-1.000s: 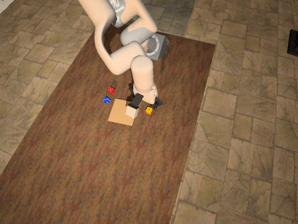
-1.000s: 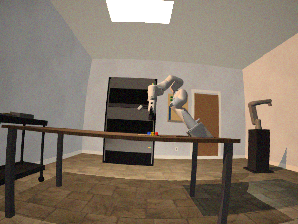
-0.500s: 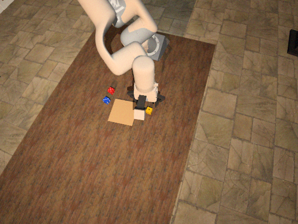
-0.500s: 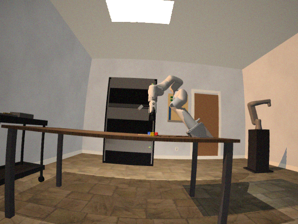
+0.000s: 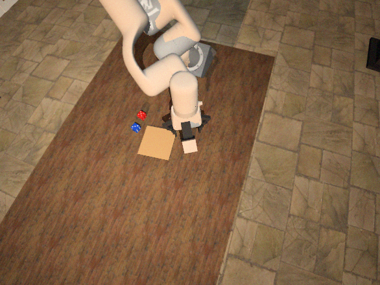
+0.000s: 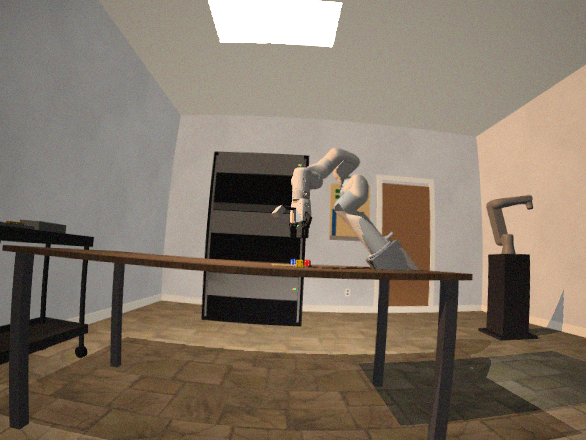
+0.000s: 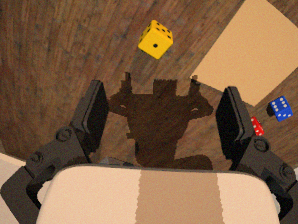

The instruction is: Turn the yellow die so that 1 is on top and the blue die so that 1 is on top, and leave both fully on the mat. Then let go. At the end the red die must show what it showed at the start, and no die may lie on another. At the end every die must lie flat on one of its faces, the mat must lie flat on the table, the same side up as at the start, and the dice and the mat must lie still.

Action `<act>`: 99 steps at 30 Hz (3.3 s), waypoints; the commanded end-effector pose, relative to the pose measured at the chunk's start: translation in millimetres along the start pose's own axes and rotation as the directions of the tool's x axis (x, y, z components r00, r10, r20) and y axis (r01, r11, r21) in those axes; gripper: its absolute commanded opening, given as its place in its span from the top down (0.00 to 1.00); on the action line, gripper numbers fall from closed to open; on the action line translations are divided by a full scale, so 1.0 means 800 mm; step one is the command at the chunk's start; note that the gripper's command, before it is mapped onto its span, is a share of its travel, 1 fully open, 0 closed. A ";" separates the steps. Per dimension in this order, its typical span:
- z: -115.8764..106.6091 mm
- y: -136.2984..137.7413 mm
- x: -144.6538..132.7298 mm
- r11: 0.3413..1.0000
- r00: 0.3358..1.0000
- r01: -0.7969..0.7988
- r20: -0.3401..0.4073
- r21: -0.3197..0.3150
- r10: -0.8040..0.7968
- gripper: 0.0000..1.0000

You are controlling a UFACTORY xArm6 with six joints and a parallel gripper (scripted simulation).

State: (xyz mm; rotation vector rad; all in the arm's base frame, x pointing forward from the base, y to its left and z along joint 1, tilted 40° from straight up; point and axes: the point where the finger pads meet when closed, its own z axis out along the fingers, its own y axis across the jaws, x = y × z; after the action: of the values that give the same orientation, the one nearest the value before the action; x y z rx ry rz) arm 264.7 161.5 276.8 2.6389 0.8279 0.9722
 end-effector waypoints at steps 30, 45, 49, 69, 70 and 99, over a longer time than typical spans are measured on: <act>0.009 -0.004 -0.003 0.685 0.685 0.729 -0.013 0.011 -0.728 0.00; 0.014 -0.006 -0.005 0.353 0.353 0.936 -0.016 0.005 -0.936 0.00; 0.015 -0.006 -0.006 0.261 0.261 0.965 -0.016 0.003 -0.965 0.00; 0.021 -0.009 -0.008 -0.198 -0.198 0.980 -0.017 -0.004 -0.980 0.00; 0.021 -0.009 -0.008 -0.209 -0.209 0.978 -0.017 -0.004 -0.978 0.00; 0.026 -0.011 -0.011 -0.577 -0.577 0.817 -0.014 -0.011 -0.816 0.53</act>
State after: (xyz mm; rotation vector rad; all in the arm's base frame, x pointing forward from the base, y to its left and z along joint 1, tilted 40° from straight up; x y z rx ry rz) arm 268.7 163.0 252.1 0.4314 2.4123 0.1669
